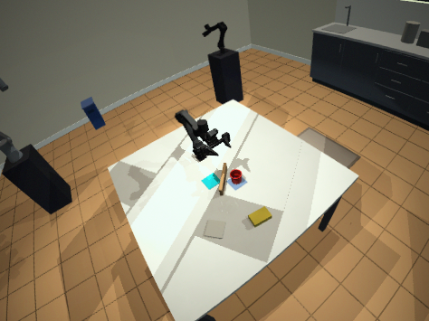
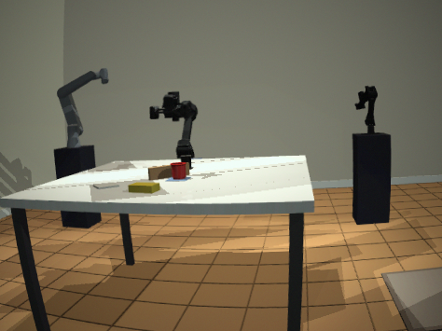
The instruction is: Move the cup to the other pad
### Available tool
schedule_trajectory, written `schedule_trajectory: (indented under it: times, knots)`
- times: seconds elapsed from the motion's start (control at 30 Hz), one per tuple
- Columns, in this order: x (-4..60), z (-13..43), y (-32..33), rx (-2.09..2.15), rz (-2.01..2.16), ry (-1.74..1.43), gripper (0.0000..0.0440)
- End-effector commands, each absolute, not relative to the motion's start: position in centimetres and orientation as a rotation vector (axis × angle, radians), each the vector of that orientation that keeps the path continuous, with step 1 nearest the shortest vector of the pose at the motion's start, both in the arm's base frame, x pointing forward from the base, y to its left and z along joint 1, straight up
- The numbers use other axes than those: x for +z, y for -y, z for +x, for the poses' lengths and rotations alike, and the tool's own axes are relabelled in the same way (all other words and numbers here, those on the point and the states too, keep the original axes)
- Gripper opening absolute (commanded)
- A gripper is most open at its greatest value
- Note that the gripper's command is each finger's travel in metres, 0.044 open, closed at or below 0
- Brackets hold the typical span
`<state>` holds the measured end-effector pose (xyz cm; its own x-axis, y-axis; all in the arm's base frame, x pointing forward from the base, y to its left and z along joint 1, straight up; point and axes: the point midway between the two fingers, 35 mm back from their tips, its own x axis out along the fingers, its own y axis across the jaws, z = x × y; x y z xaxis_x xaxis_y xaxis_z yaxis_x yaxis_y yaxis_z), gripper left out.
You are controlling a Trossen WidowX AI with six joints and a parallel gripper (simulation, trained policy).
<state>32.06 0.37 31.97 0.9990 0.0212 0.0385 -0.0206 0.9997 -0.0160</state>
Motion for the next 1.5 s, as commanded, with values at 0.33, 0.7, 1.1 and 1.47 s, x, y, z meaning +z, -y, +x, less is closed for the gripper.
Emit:
schedule_trajectory:
  times: [0.33,0.7,1.1,1.47]
  knots:
    - [32.5,32.5,-0.2,0.003,-0.002,-0.006,0.0111]
    - [32.5,33.6,-0.5,-0.004,0.074,-0.107,0.0067]
    - [32.4,34.8,-1.2,-0.005,0.187,-0.235,0.0101]
    - [32.0,35.9,-2.1,-0.020,0.298,-0.363,0.0104]
